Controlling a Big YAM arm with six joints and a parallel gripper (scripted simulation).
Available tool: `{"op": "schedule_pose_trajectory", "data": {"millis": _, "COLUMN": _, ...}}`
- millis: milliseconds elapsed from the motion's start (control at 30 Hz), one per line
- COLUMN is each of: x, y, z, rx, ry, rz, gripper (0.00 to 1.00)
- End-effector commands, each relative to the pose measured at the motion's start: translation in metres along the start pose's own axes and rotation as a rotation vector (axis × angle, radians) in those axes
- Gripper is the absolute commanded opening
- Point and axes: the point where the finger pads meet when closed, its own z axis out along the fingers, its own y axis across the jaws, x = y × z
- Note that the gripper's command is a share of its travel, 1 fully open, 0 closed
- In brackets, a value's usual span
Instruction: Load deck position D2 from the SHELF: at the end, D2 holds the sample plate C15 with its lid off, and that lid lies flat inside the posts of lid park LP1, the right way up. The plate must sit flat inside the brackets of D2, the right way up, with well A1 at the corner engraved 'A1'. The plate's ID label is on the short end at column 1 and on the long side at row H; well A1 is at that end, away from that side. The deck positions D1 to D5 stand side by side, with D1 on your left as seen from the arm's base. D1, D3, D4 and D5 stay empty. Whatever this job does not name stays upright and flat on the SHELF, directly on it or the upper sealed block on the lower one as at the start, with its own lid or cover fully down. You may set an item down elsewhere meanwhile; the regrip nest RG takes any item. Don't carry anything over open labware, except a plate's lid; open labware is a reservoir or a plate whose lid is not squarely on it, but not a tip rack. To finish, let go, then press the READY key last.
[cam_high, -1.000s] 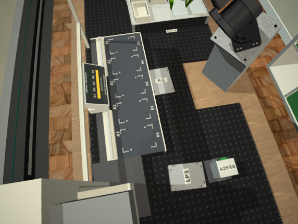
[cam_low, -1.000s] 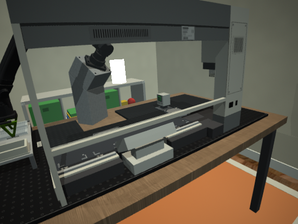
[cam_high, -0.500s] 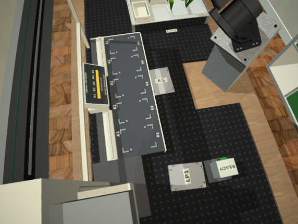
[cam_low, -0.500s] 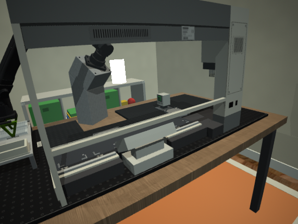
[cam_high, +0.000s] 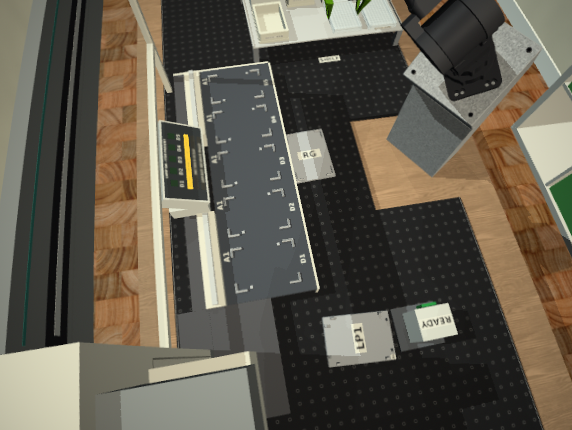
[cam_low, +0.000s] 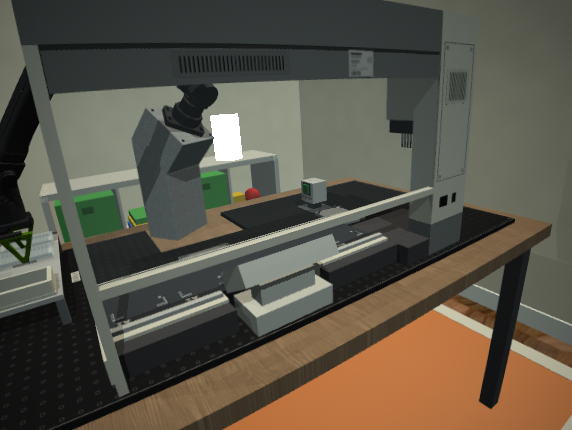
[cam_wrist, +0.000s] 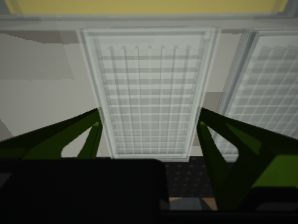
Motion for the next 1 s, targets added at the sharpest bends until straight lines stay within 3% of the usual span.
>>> {"op": "schedule_pose_trajectory", "data": {"millis": 0, "x": -0.016, "y": 0.006, "z": -0.026, "rx": -0.017, "ry": -0.040, "rz": -0.007, "gripper": 0.00}}
{"op": "schedule_pose_trajectory", "data": {"millis": 967, "x": -0.011, "y": 0.003, "z": -0.071, "rx": -0.013, "ry": -0.037, "rz": -0.004, "gripper": 0.00}}
